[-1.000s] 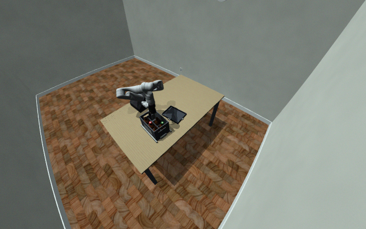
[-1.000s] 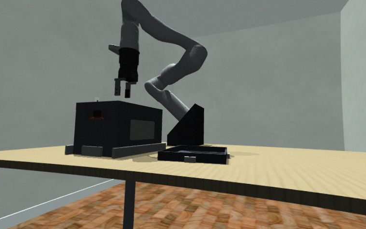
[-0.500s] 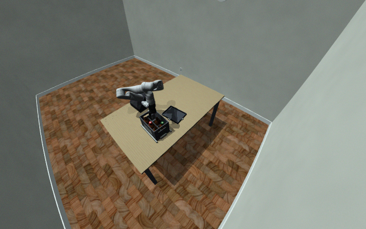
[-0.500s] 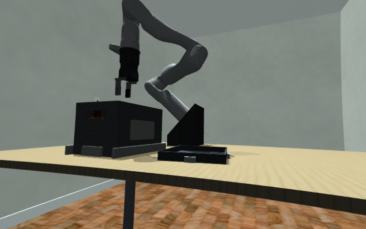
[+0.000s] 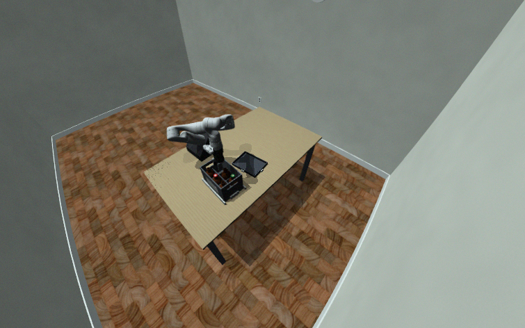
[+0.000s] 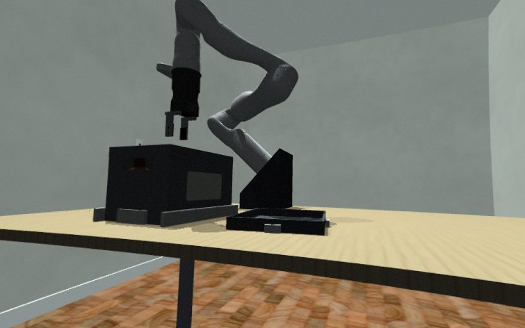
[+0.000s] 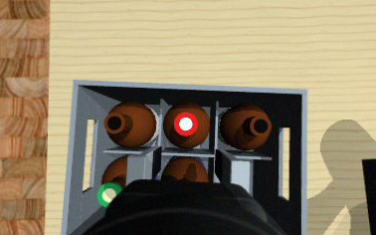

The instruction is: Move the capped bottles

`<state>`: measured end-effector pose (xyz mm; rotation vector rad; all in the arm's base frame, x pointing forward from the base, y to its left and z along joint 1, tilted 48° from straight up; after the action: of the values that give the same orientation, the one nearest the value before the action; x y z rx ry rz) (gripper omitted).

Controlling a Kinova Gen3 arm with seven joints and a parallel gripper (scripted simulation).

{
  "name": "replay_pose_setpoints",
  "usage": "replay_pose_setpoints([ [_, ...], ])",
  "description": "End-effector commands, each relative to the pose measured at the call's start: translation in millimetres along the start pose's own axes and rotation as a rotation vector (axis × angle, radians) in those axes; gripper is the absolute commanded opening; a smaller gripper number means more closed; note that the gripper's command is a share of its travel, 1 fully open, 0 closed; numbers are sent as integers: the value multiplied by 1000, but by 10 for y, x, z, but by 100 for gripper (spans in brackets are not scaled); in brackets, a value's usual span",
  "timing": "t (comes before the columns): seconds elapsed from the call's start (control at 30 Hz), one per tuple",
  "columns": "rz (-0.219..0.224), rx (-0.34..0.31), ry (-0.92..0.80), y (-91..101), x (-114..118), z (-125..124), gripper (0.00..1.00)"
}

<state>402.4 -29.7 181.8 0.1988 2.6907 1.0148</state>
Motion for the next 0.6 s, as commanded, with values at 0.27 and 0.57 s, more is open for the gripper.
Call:
replay_pose_setpoints([
  [0.27, 0, -6, 1, 2, 6, 54, 100],
  [0.57, -2, -2, 0, 3, 3, 33, 100],
])
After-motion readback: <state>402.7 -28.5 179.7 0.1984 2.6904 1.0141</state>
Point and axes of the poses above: the point where the finger pads meet when closed, its own y axis back along the fingers, its own x axis across the jaws, z = x × y, the point moved 4 cm from there along y, back along the fingers, and after that the axes turned 9 degrees about -y, right-handed, at the moved point
